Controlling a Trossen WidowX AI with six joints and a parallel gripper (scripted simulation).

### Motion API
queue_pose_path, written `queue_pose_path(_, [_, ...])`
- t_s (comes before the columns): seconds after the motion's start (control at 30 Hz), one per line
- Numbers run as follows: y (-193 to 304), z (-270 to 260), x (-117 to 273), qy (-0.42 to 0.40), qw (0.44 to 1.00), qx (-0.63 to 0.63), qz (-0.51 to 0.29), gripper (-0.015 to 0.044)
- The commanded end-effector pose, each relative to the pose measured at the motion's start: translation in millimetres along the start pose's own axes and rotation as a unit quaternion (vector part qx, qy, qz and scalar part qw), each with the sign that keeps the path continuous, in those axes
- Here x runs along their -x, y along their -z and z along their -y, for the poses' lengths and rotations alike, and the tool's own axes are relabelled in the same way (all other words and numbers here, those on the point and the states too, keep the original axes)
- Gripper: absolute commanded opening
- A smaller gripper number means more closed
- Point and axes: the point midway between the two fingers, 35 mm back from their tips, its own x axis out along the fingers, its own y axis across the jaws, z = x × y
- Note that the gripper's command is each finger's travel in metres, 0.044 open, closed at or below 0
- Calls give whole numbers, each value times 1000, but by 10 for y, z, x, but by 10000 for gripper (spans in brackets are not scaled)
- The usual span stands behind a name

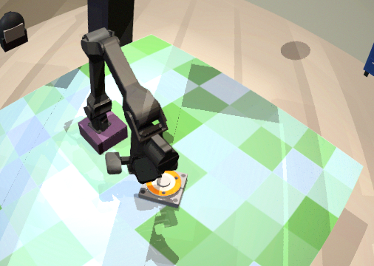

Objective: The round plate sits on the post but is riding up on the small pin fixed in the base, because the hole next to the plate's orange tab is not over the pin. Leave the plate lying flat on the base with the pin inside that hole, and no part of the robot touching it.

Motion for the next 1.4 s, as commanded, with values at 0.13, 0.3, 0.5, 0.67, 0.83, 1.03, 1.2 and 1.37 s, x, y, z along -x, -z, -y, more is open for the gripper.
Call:
queue_pose_path(0.13, [498,-298,-38,-40,961,274,5,0])
queue_pose_path(0.3, [490,-295,-38,-40,961,274,5,0])
queue_pose_path(0.5, [483,-314,-213,-40,961,274,6,0])
queue_pose_path(0.67, [490,-329,-484,-40,961,274,5,0])
queue_pose_path(0.83, [494,-332,-519,-40,961,274,5,0])
queue_pose_path(1.03, [556,-370,-515,-40,961,274,5,0])
queue_pose_path(1.2, [627,-412,-515,-40,961,274,5,0])
queue_pose_path(1.37, [670,-453,-510,-40,961,274,5,0])
